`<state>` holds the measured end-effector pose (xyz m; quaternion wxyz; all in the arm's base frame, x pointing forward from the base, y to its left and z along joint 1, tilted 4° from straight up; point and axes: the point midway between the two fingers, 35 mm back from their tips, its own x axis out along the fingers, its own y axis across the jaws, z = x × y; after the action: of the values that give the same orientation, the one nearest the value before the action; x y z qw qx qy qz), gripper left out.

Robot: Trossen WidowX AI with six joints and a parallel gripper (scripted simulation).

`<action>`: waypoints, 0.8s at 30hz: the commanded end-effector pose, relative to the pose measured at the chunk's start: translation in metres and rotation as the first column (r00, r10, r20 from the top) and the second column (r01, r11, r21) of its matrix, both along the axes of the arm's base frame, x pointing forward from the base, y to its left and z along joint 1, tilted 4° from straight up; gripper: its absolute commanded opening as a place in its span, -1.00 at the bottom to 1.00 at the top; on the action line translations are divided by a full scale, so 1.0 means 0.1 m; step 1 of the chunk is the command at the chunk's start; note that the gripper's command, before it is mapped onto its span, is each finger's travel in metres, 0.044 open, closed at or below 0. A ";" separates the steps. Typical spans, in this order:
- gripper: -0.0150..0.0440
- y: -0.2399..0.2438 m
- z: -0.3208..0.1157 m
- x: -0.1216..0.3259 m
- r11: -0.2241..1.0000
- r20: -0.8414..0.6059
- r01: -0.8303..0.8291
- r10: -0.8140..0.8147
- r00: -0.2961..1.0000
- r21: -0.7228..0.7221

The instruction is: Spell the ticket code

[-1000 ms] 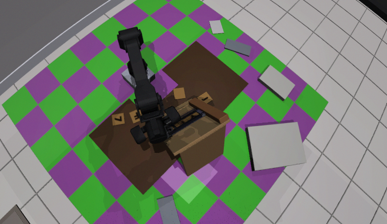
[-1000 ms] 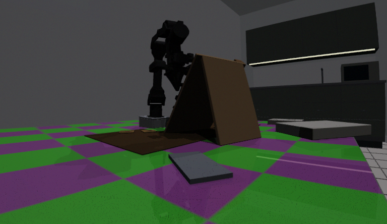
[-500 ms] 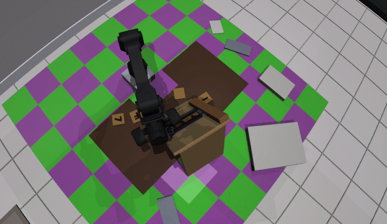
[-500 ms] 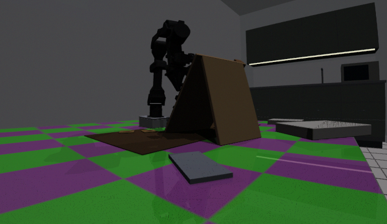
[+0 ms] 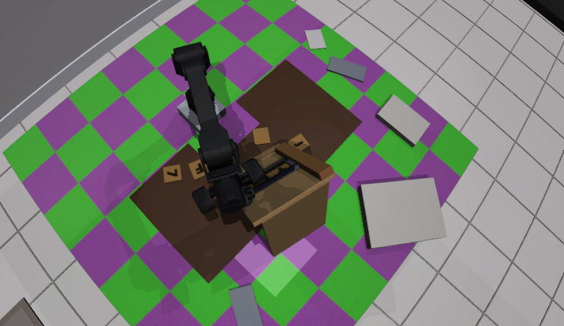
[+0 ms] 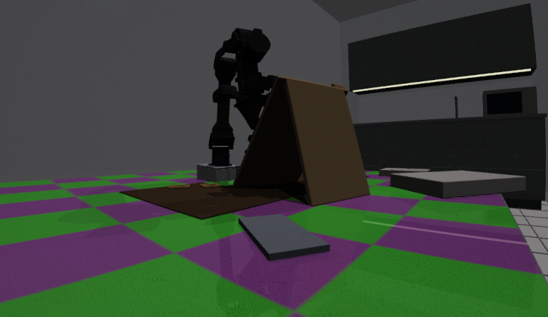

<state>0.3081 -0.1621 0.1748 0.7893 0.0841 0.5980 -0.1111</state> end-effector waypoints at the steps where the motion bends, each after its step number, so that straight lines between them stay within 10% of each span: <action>1: -0.49 0.01 0.00 -0.01 1.000 0.001 0.004 -0.004 1.000 -0.003; 24: -0.49 0.11 -0.03 0.00 1.000 0.001 0.004 -0.004 1.000 -0.002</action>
<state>0.3082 -0.1524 0.1731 0.7905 0.0837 0.5963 -0.1115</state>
